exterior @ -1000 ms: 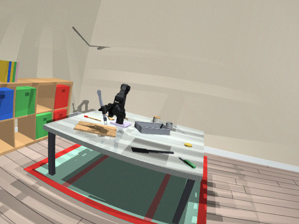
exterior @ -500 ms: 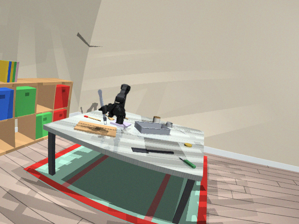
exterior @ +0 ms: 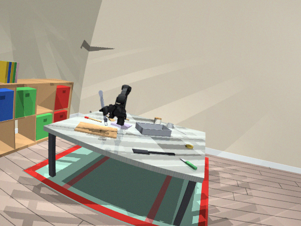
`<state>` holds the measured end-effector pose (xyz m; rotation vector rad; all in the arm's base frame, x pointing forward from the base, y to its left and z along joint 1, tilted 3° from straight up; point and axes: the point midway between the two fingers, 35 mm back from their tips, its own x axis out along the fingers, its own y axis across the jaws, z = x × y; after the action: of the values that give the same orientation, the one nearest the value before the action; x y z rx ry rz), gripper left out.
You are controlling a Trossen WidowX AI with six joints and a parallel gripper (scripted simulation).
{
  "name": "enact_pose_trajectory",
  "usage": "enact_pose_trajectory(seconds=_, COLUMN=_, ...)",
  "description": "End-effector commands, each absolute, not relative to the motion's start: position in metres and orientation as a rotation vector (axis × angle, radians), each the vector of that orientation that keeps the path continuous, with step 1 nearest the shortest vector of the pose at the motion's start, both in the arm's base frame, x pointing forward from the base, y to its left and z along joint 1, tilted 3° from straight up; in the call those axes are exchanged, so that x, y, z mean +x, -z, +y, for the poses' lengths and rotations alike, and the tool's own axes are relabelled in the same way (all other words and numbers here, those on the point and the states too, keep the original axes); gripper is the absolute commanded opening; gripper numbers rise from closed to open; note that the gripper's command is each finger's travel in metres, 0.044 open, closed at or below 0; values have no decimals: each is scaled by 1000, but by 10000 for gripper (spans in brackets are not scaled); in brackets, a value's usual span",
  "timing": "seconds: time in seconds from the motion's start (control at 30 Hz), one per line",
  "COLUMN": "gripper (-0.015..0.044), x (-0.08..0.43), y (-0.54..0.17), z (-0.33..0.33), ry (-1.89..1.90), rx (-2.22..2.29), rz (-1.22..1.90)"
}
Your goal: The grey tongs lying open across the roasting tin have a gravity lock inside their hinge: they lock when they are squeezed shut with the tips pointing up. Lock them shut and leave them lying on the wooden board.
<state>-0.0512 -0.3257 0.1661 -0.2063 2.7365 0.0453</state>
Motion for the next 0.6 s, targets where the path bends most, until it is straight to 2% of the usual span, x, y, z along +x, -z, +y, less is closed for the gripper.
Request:
enact_pose_trajectory(seconds=0.0, gripper=-150, x=-52, y=-168, z=-327, ry=-35, rx=-212, rz=2748)
enact_pose_trajectory(seconds=0.27, gripper=-150, x=-54, y=-166, z=-326, ry=-53, rx=-183, rz=2718)
enact_pose_trajectory(seconds=0.57, gripper=-150, x=-71, y=-153, z=-319, ry=-154, rx=-10, rz=2432)
